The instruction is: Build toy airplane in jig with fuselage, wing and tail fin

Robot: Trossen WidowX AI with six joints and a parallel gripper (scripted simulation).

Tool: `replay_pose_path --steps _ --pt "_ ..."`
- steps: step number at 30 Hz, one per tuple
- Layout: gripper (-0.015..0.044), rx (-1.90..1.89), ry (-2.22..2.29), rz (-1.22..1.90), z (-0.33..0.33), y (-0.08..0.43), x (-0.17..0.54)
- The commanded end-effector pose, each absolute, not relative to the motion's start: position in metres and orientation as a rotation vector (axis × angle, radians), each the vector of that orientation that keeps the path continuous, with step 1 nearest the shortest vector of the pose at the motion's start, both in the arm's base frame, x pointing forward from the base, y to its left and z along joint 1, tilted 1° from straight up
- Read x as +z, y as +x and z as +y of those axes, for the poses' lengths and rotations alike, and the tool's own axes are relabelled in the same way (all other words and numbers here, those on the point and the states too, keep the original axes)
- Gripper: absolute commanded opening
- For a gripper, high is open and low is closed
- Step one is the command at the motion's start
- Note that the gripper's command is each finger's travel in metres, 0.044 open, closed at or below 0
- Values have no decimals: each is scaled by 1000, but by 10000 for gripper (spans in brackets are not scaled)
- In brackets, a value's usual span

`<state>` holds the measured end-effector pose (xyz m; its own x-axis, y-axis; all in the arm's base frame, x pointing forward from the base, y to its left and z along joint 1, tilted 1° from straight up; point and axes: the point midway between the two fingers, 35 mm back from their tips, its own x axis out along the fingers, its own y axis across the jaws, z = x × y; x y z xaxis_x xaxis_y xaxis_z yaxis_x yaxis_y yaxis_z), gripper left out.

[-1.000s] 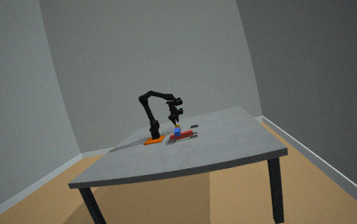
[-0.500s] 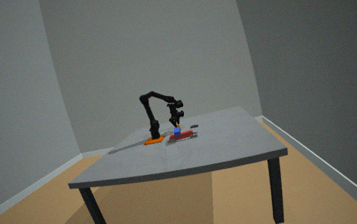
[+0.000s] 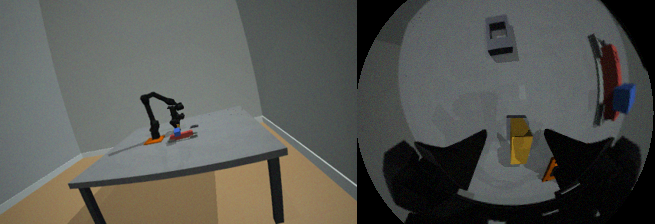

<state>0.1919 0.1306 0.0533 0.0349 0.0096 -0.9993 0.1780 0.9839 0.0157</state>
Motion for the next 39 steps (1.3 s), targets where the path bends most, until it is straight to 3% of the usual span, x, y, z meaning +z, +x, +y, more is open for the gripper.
replay_pose_path --steps 1,13,20,39 --pt "361 -135 152 1537 130 191 50" --pt "46 -135 152 1537 130 191 50" --pt "0 -135 152 1537 130 191 50" --pt "0 -131 158 1533 134 195 102"
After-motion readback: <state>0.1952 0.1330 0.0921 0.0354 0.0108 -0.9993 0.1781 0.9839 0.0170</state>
